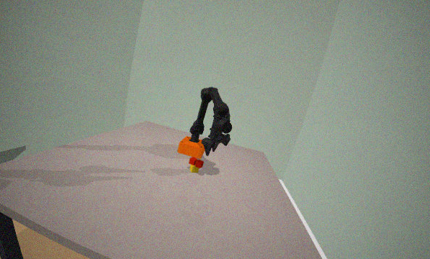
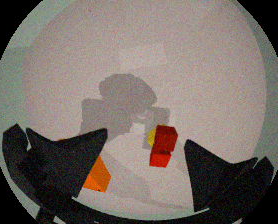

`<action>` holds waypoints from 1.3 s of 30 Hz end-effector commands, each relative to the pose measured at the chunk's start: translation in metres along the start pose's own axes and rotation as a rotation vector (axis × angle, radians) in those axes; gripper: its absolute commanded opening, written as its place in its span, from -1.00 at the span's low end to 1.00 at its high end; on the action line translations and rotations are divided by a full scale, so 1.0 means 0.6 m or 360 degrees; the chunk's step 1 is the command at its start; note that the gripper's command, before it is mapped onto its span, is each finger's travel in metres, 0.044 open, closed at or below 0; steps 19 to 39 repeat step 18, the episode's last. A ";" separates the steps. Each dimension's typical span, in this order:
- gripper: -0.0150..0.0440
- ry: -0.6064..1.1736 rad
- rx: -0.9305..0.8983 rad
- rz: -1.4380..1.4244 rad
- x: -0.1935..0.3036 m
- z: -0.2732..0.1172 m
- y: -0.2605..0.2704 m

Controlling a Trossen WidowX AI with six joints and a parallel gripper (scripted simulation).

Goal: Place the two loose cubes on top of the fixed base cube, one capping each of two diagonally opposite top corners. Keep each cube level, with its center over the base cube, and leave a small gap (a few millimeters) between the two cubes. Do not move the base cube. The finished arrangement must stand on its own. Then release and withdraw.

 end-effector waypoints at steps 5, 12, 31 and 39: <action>0.86 -0.0004 -0.0011 -0.0023 -0.066 -0.002 0.073; 0.86 -0.0004 -0.0011 -0.0023 -0.066 -0.002 0.073; 0.86 -0.0004 -0.0011 -0.0023 -0.066 -0.002 0.073; 0.86 -0.0004 -0.0011 -0.0023 -0.066 -0.002 0.073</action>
Point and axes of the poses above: the point midway between the two fingers, 35 mm back from their tips, its own z axis out along the fingers, its own y axis across the jaws, x = y × z, the point moved 1 cm from there along -z, back along the fingers, and after that the axes turned 4 degrees about -z, right-handed, at the moved point
